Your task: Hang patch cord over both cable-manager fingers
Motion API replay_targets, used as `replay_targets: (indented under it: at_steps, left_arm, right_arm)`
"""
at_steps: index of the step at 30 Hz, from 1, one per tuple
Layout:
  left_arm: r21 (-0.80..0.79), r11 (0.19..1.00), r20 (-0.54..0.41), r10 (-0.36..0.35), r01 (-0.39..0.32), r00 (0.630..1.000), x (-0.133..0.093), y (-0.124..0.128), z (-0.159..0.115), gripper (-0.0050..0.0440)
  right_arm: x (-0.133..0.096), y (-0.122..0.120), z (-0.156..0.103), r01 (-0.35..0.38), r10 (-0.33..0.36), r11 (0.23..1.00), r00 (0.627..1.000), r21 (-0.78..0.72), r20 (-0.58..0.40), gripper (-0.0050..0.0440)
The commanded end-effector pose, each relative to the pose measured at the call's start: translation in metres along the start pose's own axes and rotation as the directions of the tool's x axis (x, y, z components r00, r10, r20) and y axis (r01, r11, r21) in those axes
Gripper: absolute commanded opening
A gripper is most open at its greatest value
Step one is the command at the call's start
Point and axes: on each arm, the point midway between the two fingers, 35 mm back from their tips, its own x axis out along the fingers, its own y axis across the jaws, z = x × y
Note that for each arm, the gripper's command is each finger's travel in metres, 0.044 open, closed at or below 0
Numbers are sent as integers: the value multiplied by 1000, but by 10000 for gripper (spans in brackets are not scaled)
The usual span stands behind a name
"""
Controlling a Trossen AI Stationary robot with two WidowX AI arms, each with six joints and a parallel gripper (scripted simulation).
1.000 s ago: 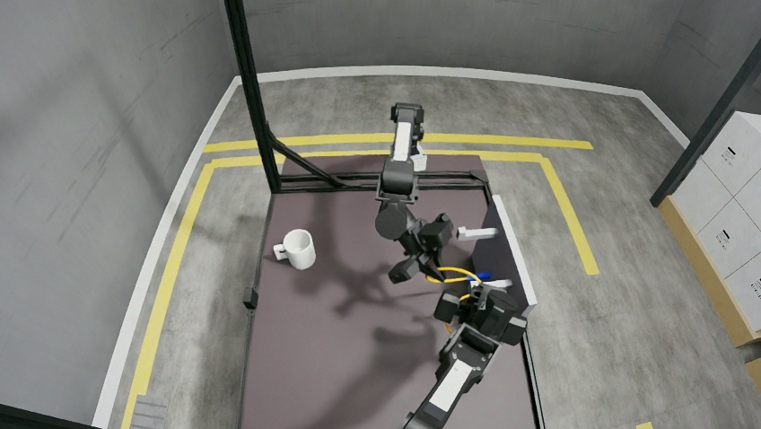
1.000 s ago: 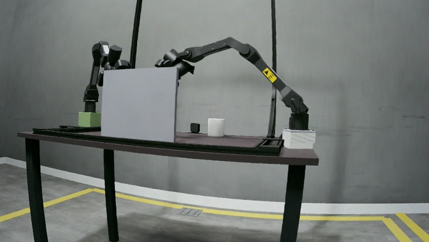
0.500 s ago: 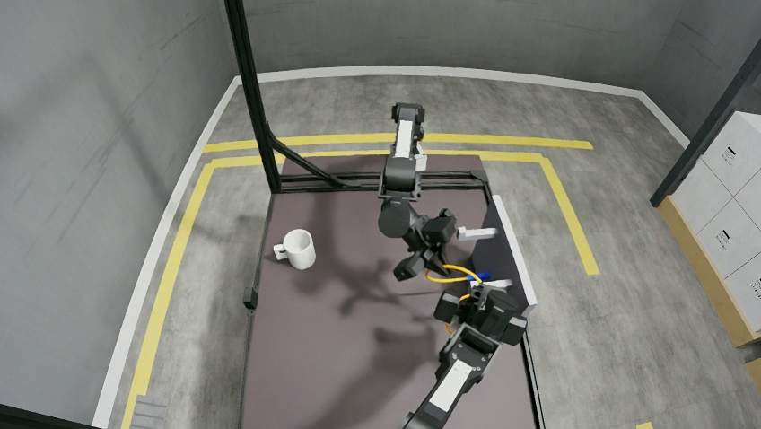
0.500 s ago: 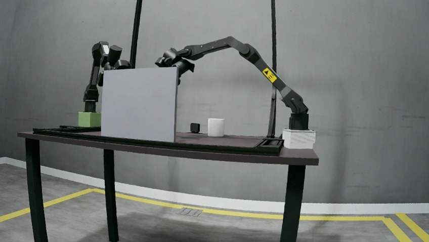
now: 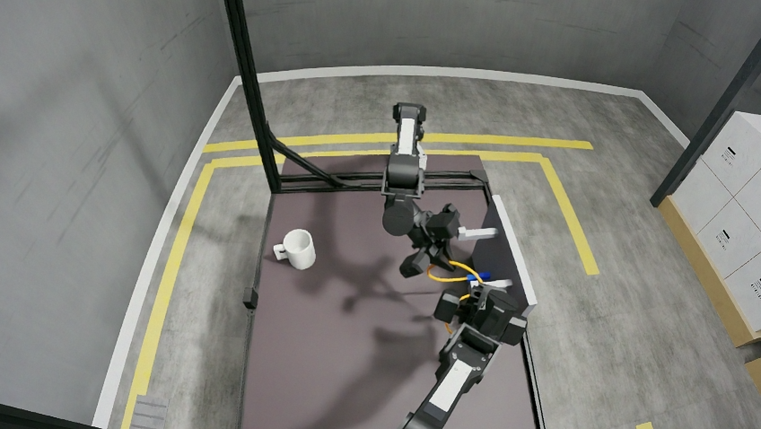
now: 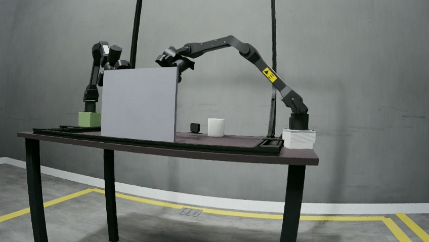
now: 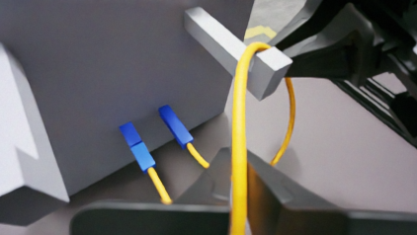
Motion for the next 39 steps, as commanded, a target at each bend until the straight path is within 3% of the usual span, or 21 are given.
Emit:
replay_targets:
  at_steps: [1,39]
  left_arm:
    - [-44,999,30,-6,7,1000,-15,6,26,25]
    - [-47,996,42,76,-74,996,-18,28,43,25]
  right_arm:
    - [-6,-1,12,3,-3,1000,1000,-6,27,40]
    - [-6,-1,12,3,-3,1000,1000,-6,27,40]
